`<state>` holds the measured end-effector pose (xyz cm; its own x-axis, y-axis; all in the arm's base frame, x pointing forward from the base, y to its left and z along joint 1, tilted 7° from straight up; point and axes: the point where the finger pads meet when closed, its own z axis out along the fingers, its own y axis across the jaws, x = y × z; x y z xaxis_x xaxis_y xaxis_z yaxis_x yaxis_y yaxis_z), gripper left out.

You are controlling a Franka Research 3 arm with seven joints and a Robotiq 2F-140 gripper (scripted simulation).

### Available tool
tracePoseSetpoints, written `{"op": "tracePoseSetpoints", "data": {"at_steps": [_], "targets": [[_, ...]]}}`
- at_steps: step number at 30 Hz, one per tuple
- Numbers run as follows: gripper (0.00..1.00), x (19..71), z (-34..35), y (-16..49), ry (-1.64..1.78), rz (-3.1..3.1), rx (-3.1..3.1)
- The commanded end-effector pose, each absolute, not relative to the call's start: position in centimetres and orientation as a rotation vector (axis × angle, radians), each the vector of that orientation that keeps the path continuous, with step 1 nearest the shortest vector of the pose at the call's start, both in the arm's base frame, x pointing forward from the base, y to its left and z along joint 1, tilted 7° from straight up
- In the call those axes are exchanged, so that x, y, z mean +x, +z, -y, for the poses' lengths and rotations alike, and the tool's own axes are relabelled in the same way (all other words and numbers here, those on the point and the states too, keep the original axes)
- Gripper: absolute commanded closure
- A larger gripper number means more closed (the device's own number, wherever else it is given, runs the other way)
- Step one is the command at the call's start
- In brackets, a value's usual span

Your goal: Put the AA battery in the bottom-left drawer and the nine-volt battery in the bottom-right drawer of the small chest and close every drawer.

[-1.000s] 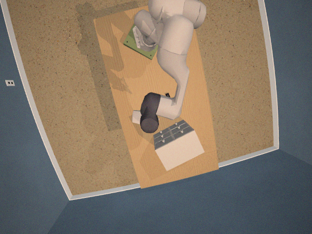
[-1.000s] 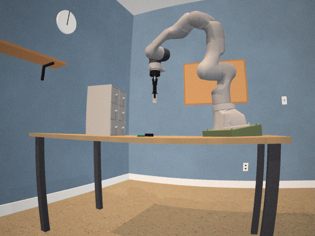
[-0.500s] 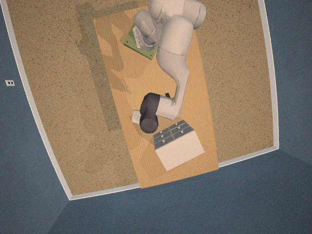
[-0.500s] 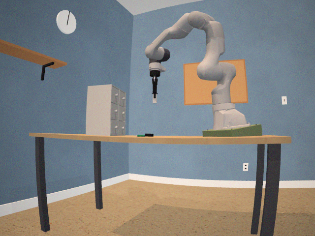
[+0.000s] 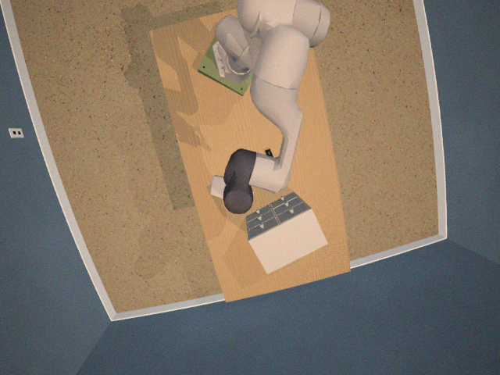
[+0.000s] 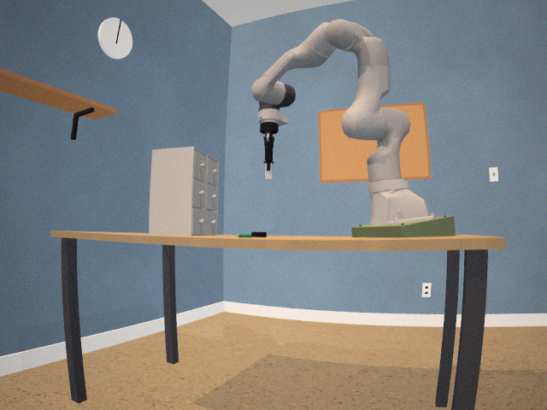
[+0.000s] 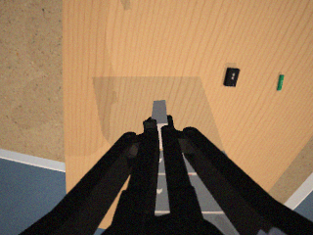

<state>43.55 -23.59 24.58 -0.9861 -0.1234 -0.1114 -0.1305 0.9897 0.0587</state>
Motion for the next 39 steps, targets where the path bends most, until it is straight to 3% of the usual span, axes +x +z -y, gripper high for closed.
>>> {"op": "tracePoseSetpoints", "data": {"at_steps": [1,39], "targets": [[1.0,43.58,23.64,24.6,0.106,-3.029,-0.143],[1.0,43.58,23.88,24.55,0.112,-3.033,-0.062]]}}
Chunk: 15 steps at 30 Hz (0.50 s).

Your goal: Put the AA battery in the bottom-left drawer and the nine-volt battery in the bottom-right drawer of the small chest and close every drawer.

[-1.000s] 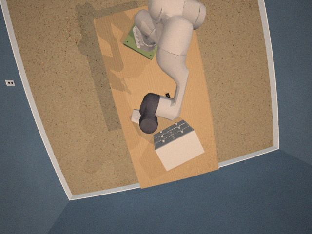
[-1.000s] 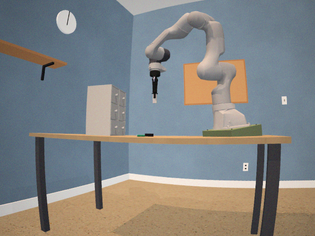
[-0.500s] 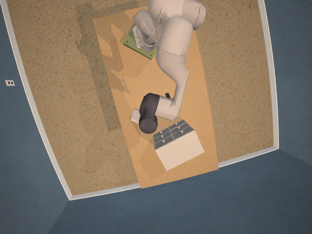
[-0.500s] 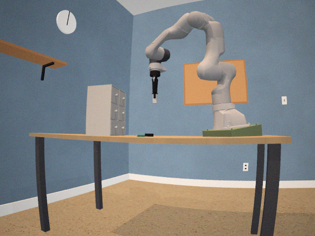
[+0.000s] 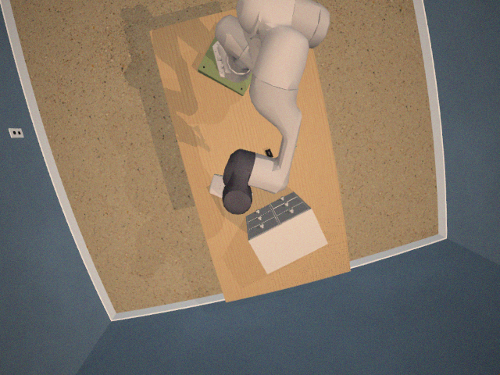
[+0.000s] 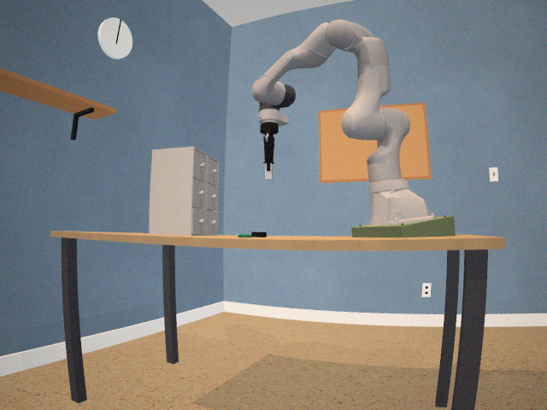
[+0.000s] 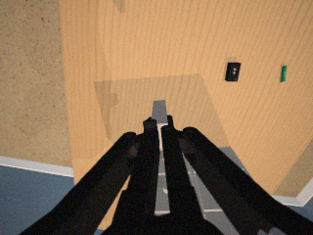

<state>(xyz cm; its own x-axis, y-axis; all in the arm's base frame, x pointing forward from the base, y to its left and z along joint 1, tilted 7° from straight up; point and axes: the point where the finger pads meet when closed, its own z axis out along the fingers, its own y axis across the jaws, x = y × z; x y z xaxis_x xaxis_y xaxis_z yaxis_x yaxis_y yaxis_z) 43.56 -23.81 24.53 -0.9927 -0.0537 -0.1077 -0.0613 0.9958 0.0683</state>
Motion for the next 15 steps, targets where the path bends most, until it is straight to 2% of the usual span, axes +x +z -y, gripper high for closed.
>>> {"op": "tracePoseSetpoints", "data": {"at_steps": [1,15], "targets": [[1.0,43.58,23.88,24.55,0.112,-3.033,-0.062],[1.0,43.63,23.89,24.52,0.112,-3.029,-0.056]]}}
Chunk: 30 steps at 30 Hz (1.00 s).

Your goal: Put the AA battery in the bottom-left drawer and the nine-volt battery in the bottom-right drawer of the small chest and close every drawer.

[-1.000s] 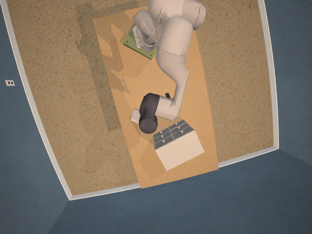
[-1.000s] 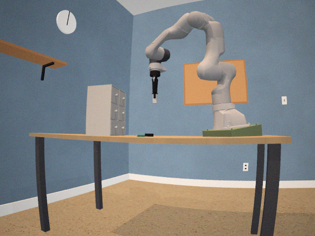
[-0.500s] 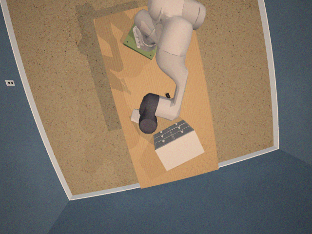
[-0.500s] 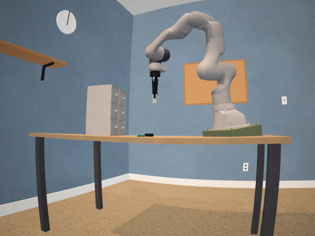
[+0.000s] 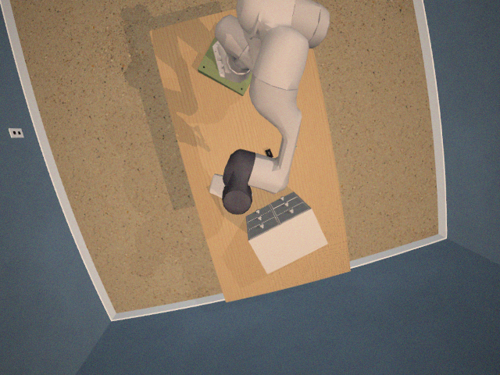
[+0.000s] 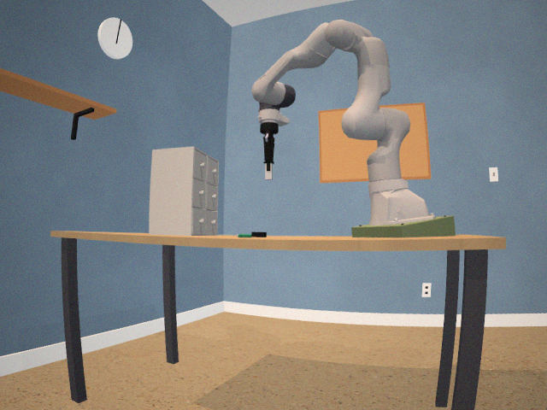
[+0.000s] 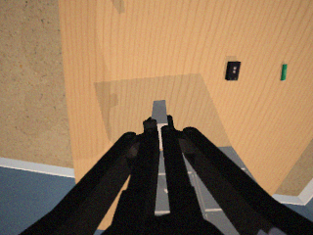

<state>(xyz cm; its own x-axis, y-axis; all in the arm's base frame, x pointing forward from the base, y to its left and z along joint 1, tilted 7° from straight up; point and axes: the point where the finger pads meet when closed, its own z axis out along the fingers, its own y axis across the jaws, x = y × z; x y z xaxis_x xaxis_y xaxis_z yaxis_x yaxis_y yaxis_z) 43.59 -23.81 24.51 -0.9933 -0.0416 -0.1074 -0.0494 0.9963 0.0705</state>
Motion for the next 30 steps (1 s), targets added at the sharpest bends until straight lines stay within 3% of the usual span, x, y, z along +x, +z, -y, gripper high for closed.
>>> {"op": "tracePoseSetpoints", "data": {"at_steps": [1,30], "targets": [[1.0,43.7,23.9,24.5,0.112,-3.026,-0.056],[1.0,48.6,23.4,20.6,0.107,-2.485,-0.021]]}}
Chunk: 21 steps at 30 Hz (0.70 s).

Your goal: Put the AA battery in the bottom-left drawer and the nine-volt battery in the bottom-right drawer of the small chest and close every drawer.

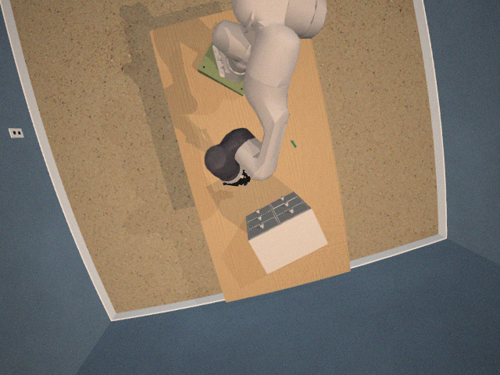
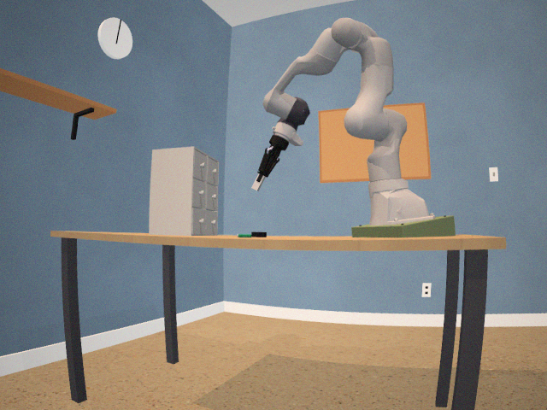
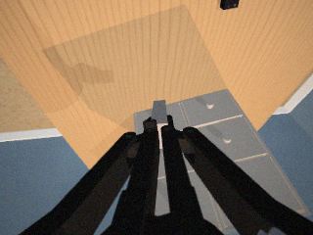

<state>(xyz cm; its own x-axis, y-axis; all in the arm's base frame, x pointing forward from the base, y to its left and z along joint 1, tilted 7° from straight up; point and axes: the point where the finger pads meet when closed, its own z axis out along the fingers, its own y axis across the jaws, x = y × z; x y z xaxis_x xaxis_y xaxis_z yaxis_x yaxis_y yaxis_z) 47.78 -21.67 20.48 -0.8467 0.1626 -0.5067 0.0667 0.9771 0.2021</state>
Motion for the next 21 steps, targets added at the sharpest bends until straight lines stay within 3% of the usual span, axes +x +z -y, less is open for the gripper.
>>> {"op": "tracePoseSetpoints", "data": {"at_steps": [1,21], "targets": [[1.0,48.9,23.4,20.4,0.106,-2.46,-0.019],[1.0,52.4,23.0,17.6,0.105,-2.079,0.01]]}}
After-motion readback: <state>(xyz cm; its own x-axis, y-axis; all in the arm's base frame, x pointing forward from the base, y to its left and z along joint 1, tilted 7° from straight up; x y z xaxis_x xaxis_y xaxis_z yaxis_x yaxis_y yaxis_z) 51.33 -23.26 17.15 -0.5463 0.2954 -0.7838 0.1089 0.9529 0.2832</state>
